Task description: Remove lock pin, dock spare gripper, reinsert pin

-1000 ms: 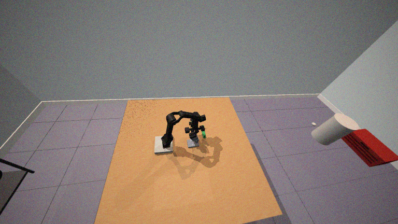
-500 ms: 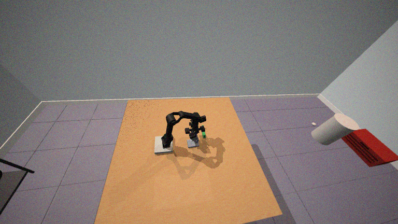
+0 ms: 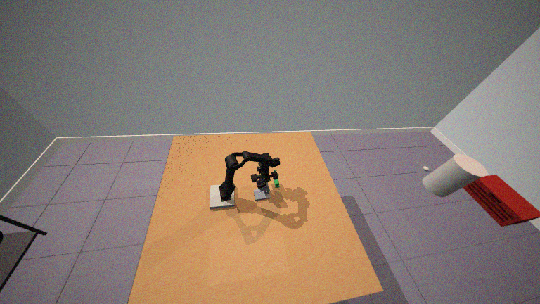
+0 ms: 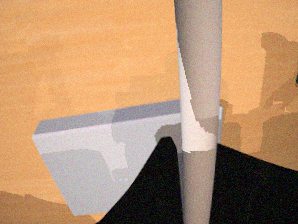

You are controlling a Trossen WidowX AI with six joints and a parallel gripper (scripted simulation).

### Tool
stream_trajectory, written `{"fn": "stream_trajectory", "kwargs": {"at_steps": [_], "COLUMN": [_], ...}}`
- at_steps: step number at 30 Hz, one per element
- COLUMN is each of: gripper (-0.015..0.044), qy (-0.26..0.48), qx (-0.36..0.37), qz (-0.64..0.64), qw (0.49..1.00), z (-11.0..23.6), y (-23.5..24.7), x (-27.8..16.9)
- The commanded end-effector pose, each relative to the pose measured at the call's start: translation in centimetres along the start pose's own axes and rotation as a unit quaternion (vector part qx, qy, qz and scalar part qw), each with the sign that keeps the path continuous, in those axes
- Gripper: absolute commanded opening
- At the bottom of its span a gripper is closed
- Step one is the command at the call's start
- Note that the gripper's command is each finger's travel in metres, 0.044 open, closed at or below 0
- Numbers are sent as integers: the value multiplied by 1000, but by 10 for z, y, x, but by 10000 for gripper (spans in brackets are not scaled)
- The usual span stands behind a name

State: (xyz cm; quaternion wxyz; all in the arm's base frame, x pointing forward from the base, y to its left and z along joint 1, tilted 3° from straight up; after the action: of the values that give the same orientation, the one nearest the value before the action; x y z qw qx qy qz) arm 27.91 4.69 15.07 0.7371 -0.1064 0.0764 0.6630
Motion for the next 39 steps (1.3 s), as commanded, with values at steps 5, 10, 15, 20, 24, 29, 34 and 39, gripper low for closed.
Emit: {"fn": "stream_trajectory", "kwargs": {"at_steps": [5, 10, 15, 20, 24, 29, 34, 39], "gripper": [184, 200, 200, 200, 200, 200, 200, 200], "qy": [0, 0, 0, 3, 5, 8, 11, 14], "qx": [0, 0, 0, 8, 12, 16, 20, 24], "qz": [0, 0, 0, 4, 6, 9, 12, 15], "qw": [1000, 1000, 1000, 1000, 1000, 1000, 1000, 1000], "z": [0, 0, 9, 18, 26, 36, 46, 56], "y": [0, 0, 0, 3, 5, 6, 8, 10], "x": [0, 0, 4, 9, 14, 19, 24, 29]}}
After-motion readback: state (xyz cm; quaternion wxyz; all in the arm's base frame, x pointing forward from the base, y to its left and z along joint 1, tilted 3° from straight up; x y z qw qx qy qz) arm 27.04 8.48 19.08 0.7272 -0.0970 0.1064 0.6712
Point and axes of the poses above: the point midway between the two fingers, 35 mm back from their tips, its own z axis back along the fingers, its own y axis across the jaws, x = y × z, the point moved 9 cm from there along z, back along the fingers, and after that the axes turned 1 degree about -z, right-handed, at the moved point
